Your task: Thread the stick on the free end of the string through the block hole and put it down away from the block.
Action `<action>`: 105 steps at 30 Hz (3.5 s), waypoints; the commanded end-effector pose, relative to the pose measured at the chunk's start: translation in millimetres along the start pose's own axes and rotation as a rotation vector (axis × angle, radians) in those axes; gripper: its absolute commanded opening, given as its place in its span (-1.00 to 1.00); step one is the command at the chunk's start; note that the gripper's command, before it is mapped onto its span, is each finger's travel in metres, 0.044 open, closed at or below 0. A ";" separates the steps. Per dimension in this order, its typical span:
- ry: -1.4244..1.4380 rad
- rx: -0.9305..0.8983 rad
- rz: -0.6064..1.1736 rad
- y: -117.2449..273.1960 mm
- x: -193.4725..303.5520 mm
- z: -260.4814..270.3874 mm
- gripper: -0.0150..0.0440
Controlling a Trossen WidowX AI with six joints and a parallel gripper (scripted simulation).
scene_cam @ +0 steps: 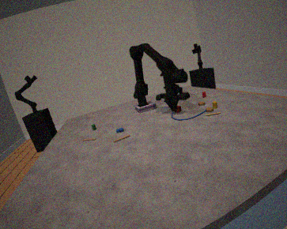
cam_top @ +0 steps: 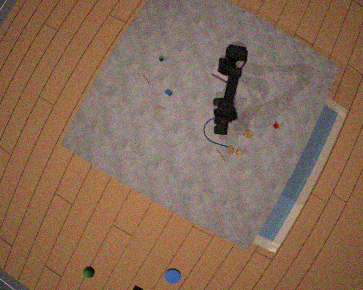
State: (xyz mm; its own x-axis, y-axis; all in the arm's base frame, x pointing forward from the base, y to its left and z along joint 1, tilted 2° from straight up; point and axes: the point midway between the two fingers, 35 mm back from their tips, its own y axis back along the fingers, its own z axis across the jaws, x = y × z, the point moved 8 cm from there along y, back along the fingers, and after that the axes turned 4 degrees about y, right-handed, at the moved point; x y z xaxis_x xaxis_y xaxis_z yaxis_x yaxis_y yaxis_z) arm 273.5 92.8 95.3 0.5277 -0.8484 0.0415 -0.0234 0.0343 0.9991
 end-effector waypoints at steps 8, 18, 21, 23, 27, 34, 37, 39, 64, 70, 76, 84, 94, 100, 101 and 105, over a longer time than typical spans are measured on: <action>0.001 -0.001 0.000 0.0 -8.6 -0.4 -0.31; 0.000 -0.001 0.000 56.5 -6.9 -3.1 -0.08; 0.000 -0.001 -0.001 80.2 -6.8 -0.6 -0.08; 0.000 -0.001 -0.001 80.2 -6.8 -0.6 -0.08; -0.012 0.019 0.003 77.0 -6.6 -2.7 -0.08; -0.597 0.015 -0.008 77.4 -16.7 -3.8 -0.08; -0.876 0.012 -0.012 77.6 -21.6 -4.2 -0.08; -1.061 0.009 -0.015 77.8 -24.8 -4.4 -0.08; -2.536 -0.027 -0.016 78.9 -51.7 -4.7 -0.08; -2.839 -0.036 -0.010 79.1 -57.0 -4.5 -0.08; -3.136 -0.043 -0.003 79.2 -60.7 -4.2 -0.08; -3.147 -0.043 -0.002 79.2 -60.9 -4.2 -0.08; -3.147 -0.043 -0.002 79.2 -60.9 -4.2 -0.08; -3.147 -0.043 -0.002 75.2 -61.0 -4.8 -0.08; -3.147 -0.043 -0.002 73.7 -61.0 -5.0 -0.08; -3.147 -0.043 -0.003 67.1 -61.2 -5.8 -0.08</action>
State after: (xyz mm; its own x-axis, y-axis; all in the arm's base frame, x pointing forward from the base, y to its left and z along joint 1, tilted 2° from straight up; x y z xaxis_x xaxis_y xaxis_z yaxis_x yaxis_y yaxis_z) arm 245.0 149.9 166.4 -0.5298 0.8479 -0.0208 -0.0195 0.0123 0.9997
